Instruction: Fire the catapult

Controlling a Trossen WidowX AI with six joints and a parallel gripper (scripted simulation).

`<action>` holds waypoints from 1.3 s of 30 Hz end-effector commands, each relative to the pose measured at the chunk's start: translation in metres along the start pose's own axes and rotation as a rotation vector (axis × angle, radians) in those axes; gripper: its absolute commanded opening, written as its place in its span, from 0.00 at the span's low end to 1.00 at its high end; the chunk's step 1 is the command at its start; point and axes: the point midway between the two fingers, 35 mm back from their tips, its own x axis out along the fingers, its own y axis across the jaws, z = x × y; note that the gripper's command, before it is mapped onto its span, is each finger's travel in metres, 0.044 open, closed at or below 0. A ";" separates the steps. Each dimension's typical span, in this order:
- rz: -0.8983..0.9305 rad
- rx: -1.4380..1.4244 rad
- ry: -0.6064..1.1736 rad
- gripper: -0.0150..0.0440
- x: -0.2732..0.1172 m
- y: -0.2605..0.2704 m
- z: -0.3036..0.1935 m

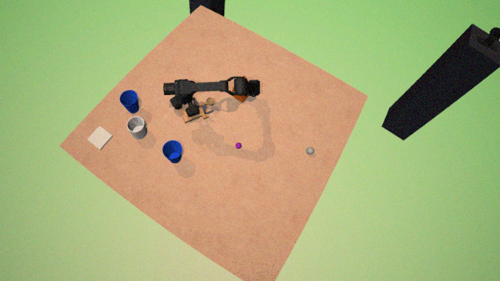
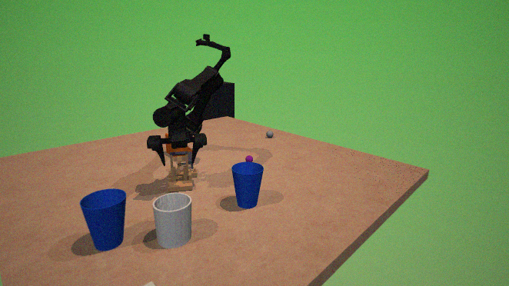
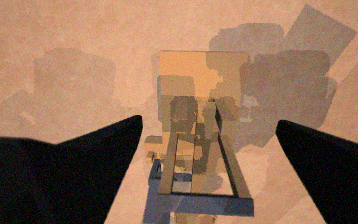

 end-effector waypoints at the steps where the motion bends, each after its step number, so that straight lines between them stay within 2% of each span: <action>1: 0.004 0.004 0.001 1.00 0.008 0.001 0.000; 31: 0.006 0.004 0.001 1.00 0.049 0.002 -0.001; 39: 0.000 -0.004 -0.001 0.64 0.046 0.002 0.000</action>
